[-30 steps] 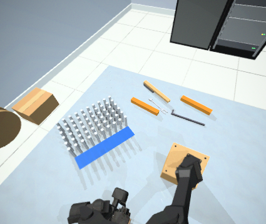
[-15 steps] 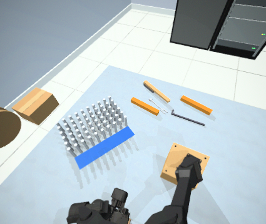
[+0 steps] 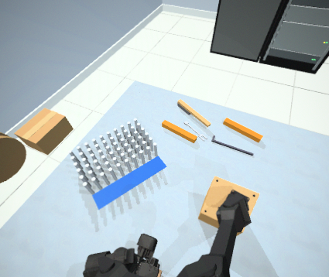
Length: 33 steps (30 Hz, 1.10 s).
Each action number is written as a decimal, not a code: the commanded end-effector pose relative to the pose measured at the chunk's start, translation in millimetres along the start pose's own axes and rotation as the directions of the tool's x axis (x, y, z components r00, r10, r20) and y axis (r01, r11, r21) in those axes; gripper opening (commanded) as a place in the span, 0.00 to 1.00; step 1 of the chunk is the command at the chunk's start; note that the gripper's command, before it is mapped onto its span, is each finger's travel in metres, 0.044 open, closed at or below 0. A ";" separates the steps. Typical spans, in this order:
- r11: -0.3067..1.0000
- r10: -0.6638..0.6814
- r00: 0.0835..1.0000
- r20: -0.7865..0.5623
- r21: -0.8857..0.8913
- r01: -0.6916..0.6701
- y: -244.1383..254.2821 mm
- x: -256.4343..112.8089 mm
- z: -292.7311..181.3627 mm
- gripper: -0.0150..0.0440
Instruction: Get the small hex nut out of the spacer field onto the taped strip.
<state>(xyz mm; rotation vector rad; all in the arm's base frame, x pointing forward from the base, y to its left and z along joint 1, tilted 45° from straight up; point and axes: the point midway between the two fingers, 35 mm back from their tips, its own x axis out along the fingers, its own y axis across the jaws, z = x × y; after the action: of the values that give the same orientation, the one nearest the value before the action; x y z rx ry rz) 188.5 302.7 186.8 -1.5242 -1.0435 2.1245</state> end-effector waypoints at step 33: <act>1.000 -0.002 1.000 0.009 0.008 0.001 3.0 53.3 -16.2 0.64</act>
<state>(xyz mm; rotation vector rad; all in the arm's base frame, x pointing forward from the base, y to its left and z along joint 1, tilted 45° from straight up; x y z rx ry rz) 184.3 339.8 151.0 -1.5110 -1.0512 2.1248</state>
